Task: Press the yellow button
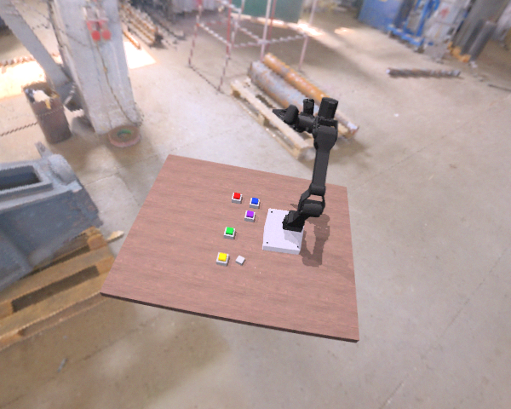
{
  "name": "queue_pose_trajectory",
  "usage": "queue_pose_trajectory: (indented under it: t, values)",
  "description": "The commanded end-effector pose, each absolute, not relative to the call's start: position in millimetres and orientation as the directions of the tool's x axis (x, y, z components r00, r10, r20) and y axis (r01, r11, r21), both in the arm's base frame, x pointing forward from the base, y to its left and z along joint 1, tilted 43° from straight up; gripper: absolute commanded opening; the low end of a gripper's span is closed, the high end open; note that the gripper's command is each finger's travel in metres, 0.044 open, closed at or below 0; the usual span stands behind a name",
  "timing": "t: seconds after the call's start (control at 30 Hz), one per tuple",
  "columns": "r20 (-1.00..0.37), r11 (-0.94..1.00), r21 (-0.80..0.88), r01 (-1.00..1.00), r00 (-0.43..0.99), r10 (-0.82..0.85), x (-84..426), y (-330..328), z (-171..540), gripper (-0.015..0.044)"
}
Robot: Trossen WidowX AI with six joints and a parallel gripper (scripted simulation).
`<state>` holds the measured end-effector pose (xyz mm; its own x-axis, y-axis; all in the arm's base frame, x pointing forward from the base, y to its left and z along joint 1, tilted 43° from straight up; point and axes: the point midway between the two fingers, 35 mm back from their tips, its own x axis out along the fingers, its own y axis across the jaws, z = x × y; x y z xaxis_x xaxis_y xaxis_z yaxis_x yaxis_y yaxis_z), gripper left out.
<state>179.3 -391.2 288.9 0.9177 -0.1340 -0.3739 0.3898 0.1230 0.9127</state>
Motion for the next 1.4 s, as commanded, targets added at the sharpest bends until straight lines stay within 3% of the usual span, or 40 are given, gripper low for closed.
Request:
queue_pose_trajectory:
  t: [0.0,0.27,0.5,0.73,0.97,1.13,1.37]
  values:
    - [-0.420,0.176,0.894,0.411,0.907,0.018,236.2,-348.1,273.3,0.0400]
    - [-0.513,0.330,0.850,0.411,0.786,0.344,329.6,-224.5,239.4,0.0400]
    - [-0.593,0.491,0.801,0.343,0.565,0.573,362.4,-93.7,209.6,0.0400]
    - [-0.667,0.639,0.744,0.194,0.270,0.695,344.0,33.5,181.0,0.0400]
    - [-0.728,0.728,0.685,-0.025,-0.041,0.684,283.9,134.2,155.0,0.0400]
    - [-0.734,0.733,0.678,-0.052,-0.074,0.675,275.4,143.2,152.2,0.0400]
    - [-0.733,0.731,0.680,-0.052,-0.074,0.676,270.6,184.9,107.5,0.0216]
